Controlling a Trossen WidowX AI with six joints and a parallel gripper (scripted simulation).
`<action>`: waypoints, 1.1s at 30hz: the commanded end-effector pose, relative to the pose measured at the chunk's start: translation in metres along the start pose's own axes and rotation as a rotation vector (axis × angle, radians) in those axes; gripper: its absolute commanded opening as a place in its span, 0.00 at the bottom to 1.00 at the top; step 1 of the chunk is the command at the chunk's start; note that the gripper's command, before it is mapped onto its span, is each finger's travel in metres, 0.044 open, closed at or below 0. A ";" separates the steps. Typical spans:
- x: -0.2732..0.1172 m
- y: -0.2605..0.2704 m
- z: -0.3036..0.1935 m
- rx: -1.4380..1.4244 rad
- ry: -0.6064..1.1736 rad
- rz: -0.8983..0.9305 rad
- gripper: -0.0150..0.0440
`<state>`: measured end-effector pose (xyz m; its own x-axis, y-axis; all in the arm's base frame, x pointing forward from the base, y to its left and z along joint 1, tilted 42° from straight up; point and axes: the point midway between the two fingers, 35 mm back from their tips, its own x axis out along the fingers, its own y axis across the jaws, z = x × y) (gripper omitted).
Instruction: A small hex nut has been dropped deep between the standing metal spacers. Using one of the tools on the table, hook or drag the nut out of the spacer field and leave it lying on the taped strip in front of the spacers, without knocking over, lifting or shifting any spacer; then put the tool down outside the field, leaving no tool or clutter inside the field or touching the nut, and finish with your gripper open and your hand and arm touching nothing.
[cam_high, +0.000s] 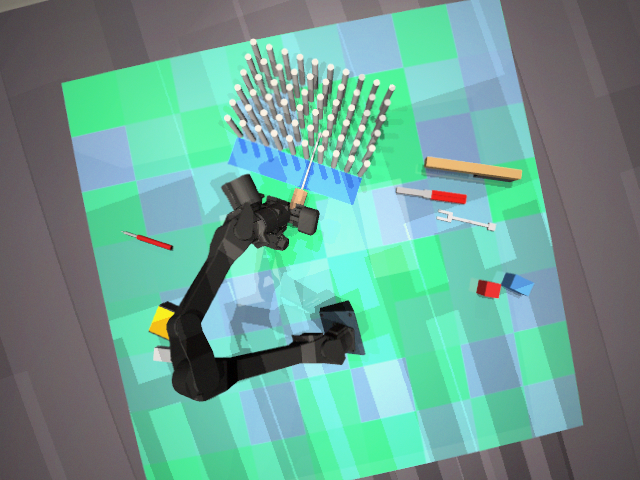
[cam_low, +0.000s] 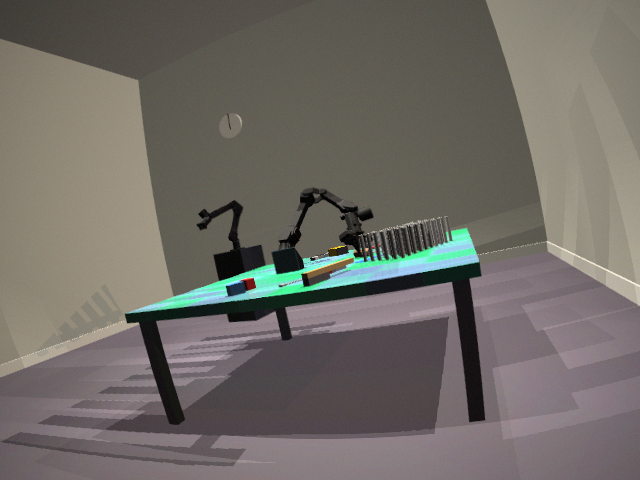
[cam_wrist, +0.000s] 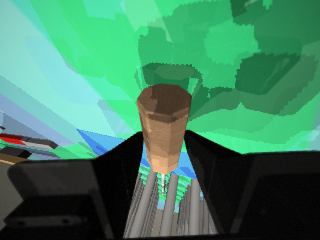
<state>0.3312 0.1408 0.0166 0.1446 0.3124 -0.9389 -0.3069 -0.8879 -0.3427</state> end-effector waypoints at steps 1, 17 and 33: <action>0.000 0.002 0.003 0.005 0.003 0.008 0.25; -0.004 0.002 0.013 0.006 0.003 0.008 0.25; -0.009 0.002 0.023 0.006 0.002 0.009 0.25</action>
<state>0.3114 0.1453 0.0241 0.1466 0.3135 -0.9382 -0.3068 -0.8873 -0.3444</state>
